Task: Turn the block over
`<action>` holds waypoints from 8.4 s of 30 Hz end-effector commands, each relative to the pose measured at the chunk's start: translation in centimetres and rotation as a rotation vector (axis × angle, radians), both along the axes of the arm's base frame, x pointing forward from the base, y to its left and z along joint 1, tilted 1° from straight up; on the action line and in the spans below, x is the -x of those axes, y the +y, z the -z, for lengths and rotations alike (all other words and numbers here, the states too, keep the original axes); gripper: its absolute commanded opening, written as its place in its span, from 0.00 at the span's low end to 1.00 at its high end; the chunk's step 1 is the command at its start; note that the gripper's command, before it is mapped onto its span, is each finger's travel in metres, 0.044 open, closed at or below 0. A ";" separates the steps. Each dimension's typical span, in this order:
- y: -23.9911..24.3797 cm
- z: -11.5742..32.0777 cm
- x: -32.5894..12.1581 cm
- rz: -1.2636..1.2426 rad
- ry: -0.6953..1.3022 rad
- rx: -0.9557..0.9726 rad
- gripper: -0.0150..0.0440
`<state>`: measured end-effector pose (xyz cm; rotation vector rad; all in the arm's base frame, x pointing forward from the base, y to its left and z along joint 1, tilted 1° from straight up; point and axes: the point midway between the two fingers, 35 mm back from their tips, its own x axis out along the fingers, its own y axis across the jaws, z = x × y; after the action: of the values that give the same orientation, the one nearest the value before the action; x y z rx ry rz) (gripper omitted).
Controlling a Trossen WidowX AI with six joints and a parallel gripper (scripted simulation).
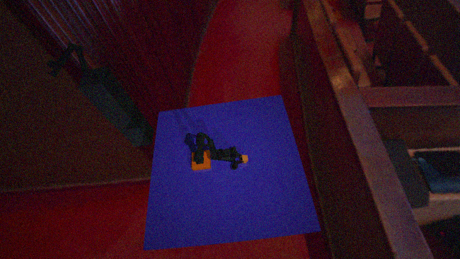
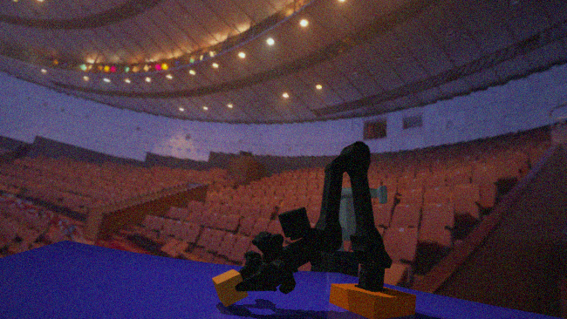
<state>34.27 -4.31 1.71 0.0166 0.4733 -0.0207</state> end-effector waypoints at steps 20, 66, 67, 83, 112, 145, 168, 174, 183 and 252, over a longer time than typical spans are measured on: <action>0.1 -0.1 0.0 -0.001 -0.004 -0.005 1.00; 0.0 -6.7 2.1 -0.009 0.498 -0.016 1.00; 0.0 -6.7 2.1 -0.009 0.498 -0.016 1.00; -0.1 -7.3 1.0 -0.009 0.612 -0.023 1.00; 0.0 -5.8 -1.4 -0.016 1.060 -0.029 1.00; 0.1 -0.8 -1.6 -0.016 1.060 -0.029 0.96; 0.1 -0.8 -1.6 -0.016 1.060 -0.029 0.46; 0.0 -1.9 -1.6 -0.016 1.060 -0.029 0.30; 0.0 -3.7 -1.6 -0.015 1.037 -0.029 0.25; 0.0 0.3 -1.1 -0.001 0.048 -0.007 0.25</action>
<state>36.05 -4.44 1.54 0.0174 0.5526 -0.0216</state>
